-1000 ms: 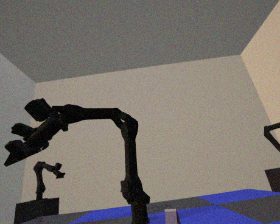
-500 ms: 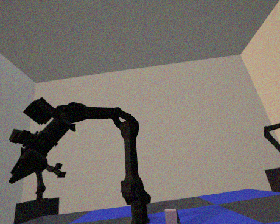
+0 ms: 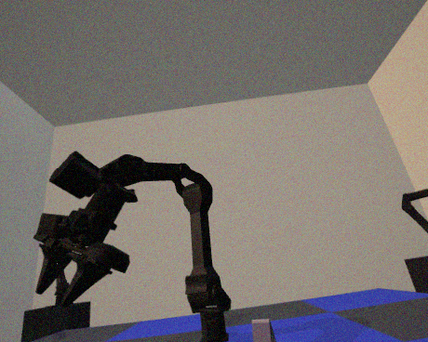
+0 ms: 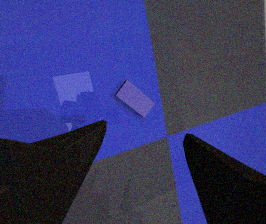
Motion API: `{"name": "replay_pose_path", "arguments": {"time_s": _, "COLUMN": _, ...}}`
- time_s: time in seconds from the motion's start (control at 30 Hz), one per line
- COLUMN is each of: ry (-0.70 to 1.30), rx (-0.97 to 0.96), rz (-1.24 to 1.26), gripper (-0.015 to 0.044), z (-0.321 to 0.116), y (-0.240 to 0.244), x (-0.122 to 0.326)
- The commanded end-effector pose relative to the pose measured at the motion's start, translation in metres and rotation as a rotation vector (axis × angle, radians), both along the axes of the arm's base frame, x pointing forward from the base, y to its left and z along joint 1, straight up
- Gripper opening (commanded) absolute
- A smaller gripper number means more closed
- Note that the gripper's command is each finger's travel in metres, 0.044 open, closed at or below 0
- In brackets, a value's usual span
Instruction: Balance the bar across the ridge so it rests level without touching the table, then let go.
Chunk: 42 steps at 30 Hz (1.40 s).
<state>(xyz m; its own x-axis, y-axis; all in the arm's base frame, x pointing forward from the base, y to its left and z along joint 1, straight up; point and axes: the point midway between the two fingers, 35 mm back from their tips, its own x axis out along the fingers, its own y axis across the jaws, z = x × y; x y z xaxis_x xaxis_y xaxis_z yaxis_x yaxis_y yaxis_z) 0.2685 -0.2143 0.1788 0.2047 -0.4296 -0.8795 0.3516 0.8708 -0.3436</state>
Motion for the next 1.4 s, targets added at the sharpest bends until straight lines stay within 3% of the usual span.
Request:
{"name": "replay_pose_path", "arguments": {"time_s": 0.0, "ry": 0.054, "rx": 0.059, "rz": 0.115, "gripper": 0.0315, "z": -0.013, "y": 0.028, "x": 0.006}}
{"name": "replay_pose_path", "arguments": {"time_s": 0.7, "ry": 0.324, "rx": 0.334, "rz": 0.656, "gripper": 0.0315, "z": -0.060, "y": 0.163, "x": -0.009}}
{"name": "replay_pose_path", "arguments": {"time_s": 0.97, "ry": 0.333, "rx": 0.343, "rz": 0.672, "gripper": 0.0315, "z": -0.064, "y": 0.167, "x": -0.010}}
{"name": "replay_pose_path", "arguments": {"time_s": 1.37, "ry": 0.333, "rx": 0.343, "rz": 0.672, "gripper": 0.0315, "z": -0.106, "y": 0.167, "x": -0.009}}
